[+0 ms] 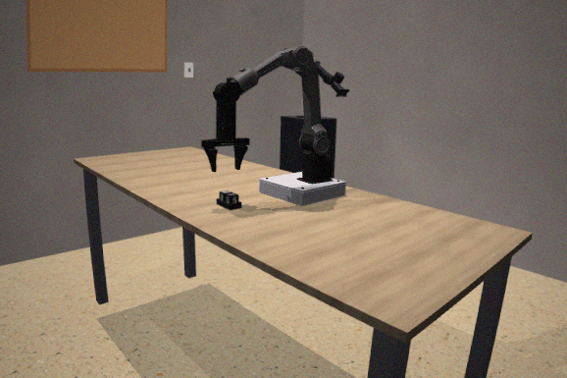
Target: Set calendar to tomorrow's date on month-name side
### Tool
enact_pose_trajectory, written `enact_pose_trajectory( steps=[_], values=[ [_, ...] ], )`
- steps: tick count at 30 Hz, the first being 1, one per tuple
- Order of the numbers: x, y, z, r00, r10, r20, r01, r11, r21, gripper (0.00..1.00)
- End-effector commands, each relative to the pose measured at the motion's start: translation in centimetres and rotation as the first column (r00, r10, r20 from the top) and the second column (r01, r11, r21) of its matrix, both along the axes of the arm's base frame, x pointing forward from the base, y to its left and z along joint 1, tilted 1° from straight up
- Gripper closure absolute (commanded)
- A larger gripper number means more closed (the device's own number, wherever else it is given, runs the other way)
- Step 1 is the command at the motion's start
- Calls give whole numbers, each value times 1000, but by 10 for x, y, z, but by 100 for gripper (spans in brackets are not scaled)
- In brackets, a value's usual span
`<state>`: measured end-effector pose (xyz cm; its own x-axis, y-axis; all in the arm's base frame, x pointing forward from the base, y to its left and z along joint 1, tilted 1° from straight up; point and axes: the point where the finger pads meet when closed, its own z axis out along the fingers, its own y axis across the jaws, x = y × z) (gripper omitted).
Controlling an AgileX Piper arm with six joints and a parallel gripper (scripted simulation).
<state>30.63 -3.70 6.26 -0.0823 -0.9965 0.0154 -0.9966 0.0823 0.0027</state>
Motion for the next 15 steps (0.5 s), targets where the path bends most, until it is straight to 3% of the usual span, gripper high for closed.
enact_pose_trajectory(
  steps=[1,9,10,15],
  values=[
    [-1,0,-1,999,39,1,-39,999,7,0],
    [-1,0,-6,989,151,-2,-151,989,7,0],
    [-1,0,-6,989,150,-2,-150,989,7,39],
    [-1,0,-6,989,150,-2,-150,989,7,39]
  ],
)
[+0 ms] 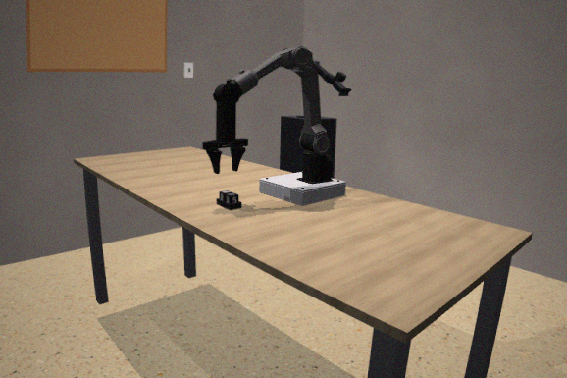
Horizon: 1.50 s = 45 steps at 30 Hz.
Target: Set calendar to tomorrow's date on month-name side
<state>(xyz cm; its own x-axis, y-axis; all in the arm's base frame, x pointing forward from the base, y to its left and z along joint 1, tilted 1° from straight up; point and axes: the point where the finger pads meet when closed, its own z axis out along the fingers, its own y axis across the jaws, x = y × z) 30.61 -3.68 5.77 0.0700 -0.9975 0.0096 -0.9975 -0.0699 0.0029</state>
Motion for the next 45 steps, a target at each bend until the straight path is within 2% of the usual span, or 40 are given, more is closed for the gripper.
enact_pose_trajectory(
  steps=[1,45],
  values=[
    [-1,0,-1,1000,-2,-2,2,1000,1,39],
    [-1,0,-7,1000,-1,-4,1,1000,2,39]
  ],
)
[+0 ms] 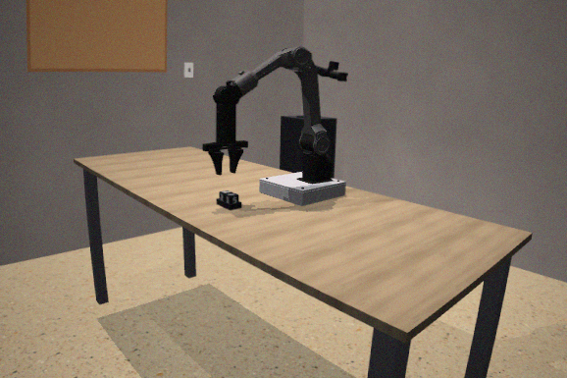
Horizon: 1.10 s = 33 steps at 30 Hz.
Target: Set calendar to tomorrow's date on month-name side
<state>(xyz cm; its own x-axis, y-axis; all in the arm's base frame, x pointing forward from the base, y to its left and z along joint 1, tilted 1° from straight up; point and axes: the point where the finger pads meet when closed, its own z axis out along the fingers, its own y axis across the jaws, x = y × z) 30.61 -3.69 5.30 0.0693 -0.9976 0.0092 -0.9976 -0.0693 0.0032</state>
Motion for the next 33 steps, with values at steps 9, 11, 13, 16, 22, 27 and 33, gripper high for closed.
enact_pose_trajectory(
  steps=[9,11,13,16,22,27,33],
  values=[
    [-1,0,-10,1000,0,-2,0,1000,1,39],
    [-1,0,-13,1000,0,-4,0,1000,1,39],
    [-1,-1,-17,1000,0,-4,0,1000,1,39],
    [-1,-1,-21,1000,0,-4,0,1000,1,39],
    [-1,-1,-31,1000,0,-4,0,1000,1,39],
    [-1,-1,-36,1000,0,-4,0,1000,1,39],
    [-1,-2,-43,1000,0,-4,0,1000,1,39]
  ],
)
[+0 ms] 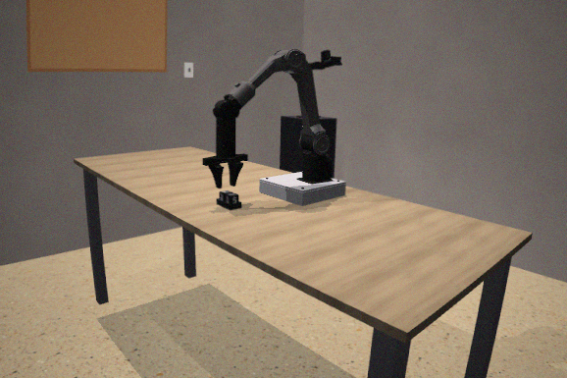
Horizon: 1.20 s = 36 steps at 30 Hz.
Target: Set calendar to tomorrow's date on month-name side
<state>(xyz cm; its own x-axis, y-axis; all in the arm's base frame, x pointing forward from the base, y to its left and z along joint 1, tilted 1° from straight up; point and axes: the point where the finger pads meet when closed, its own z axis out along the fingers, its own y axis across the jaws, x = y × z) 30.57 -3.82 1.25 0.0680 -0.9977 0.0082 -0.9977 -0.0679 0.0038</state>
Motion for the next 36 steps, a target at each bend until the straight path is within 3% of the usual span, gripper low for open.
enact_pose_trajectory(
  steps=[1,36],
  values=[
    [-1,0,-3,1000,1,-3,-1,1000,0,39],
    [-1,-1,-8,1000,1,-1,-1,1000,0,39]
  ],
)
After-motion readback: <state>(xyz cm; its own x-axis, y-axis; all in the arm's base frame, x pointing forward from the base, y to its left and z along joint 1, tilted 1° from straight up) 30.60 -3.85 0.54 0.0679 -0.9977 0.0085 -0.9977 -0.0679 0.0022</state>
